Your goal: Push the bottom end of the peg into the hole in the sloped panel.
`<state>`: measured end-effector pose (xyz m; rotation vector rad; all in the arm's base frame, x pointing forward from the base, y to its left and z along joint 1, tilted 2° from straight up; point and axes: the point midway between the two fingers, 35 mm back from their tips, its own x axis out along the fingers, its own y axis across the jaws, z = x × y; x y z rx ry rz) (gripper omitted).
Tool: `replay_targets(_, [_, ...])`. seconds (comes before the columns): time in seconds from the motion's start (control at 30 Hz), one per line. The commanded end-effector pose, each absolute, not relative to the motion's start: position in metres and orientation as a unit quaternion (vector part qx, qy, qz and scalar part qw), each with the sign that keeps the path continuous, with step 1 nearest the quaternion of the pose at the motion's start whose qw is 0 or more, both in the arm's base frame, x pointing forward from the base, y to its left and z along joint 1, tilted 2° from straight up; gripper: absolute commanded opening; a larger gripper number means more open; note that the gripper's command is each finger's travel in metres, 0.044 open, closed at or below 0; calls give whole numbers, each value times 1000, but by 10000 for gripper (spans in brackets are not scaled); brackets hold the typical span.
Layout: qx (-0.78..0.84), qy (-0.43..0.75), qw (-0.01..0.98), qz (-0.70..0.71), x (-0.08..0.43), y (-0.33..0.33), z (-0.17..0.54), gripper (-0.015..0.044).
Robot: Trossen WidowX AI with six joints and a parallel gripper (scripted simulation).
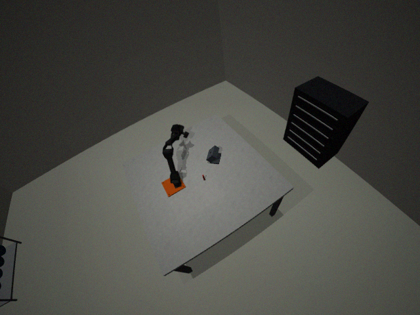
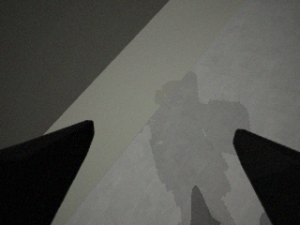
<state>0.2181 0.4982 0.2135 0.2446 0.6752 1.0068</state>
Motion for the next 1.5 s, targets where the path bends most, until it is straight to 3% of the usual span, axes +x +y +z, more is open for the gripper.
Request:
replay_targets(0.0, [90,321,827,453,236,482,204,440])
replay_targets(0.73, [-27,355,867,349,329,369,176,440])
replay_targets(1.47, [-120,417,862,261,374,240,155,440])
